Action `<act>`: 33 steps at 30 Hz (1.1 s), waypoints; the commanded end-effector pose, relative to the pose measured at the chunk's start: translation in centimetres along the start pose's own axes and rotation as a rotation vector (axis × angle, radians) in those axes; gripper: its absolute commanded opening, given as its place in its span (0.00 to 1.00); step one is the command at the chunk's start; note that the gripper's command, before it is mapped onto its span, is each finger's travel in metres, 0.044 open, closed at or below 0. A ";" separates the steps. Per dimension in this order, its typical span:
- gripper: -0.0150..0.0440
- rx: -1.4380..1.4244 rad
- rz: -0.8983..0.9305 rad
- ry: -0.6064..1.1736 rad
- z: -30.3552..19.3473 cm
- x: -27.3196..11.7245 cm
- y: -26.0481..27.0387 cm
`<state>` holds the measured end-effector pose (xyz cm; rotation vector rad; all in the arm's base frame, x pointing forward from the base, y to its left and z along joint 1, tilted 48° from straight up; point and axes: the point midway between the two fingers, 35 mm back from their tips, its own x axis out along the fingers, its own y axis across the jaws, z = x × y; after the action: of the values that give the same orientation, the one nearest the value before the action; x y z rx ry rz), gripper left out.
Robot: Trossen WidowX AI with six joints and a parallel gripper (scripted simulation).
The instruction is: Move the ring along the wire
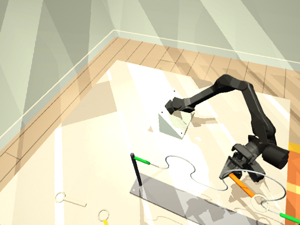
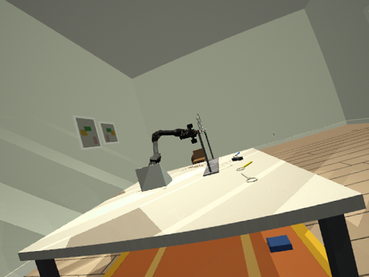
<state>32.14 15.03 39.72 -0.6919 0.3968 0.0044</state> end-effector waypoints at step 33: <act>0.00 -0.198 -0.111 0.000 0.5 -0.5 -4.1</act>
<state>32.45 12.69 42.04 -0.8960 0.3719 -0.0461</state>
